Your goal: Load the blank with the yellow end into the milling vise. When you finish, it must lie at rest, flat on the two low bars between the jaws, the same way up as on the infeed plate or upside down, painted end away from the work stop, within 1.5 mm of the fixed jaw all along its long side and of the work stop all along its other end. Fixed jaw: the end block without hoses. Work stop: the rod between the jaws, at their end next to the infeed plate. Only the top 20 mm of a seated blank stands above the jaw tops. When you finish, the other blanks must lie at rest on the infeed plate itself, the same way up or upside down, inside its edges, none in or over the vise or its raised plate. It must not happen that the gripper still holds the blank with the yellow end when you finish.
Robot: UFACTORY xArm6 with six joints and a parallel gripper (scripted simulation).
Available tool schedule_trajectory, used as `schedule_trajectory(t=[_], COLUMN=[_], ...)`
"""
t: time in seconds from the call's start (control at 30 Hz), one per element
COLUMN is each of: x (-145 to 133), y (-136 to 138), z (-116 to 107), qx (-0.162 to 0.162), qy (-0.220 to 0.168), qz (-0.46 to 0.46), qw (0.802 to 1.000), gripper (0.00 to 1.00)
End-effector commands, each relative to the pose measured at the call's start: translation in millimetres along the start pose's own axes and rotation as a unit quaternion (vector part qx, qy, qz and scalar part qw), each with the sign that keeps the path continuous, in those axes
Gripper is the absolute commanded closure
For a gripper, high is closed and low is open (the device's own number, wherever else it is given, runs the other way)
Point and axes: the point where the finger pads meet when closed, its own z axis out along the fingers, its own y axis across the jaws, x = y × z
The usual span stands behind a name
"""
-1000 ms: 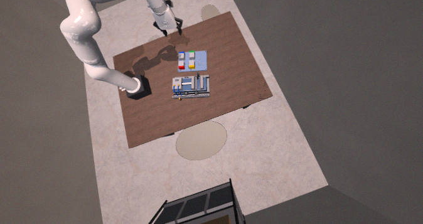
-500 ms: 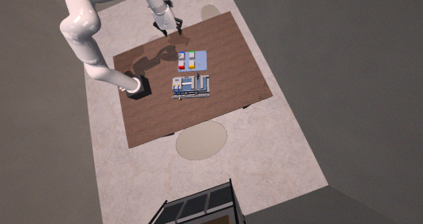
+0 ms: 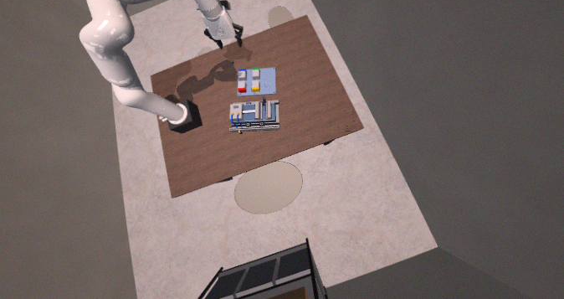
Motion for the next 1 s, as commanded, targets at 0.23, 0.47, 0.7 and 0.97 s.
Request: schedule_trajectory(t=[0.23,0.47,0.7,0.97], x=[0.5,17.8,58.2,60.2], y=[-0.4,4.5,16.0,15.2], z=[-1.3,-1.4,-1.6,-0.8], qx=[-0.002,-0.002,-0.002,-0.007], qy=[0.001,0.001,0.001,0.005], qz=[0.0,0.0,0.0,-0.001], qw=[1.0,1.0,1.0,1.0], gripper=[0.0,0.0,0.0,0.0])
